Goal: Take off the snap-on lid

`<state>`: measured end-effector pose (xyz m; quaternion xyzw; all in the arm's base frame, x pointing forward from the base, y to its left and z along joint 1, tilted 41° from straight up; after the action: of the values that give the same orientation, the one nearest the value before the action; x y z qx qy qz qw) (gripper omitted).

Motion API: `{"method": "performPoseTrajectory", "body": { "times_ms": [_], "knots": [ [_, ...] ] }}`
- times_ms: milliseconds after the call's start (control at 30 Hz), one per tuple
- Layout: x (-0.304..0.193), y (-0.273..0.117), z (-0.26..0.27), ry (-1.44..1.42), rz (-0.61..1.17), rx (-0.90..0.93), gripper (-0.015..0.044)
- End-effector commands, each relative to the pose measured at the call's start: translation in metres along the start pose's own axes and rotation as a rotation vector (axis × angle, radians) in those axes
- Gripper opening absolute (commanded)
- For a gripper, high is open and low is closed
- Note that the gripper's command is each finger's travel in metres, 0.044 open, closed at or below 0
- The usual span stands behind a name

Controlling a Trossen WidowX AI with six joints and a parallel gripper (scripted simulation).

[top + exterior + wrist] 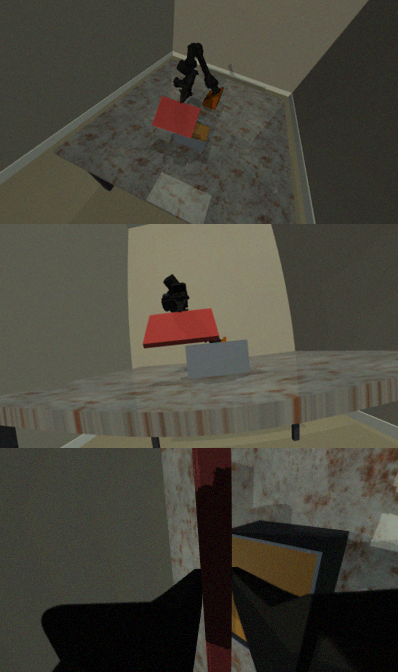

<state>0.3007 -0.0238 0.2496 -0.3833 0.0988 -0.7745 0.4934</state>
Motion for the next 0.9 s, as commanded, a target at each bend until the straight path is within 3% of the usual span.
{"method": "performPoseTrajectory", "body": {
  "times_ms": [0,867],
  "knots": [
    [0.01,-0.004,0.005,-0.001,0.006,0.017,0.0],
    [0.061,-0.01,0.014,-0.002,0.004,0.019,0.0]
  ]
}}
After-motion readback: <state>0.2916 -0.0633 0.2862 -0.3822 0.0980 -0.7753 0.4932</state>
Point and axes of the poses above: the point midway between the two fingers, 35 mm back from their tips, its own y axis out along the fingers, its own z axis across the jaws, x = y × z, the point moved 9 cm from there along -y, back along the fingers, and after that the axes turned 15 degrees about y, right-handed, at the moved point
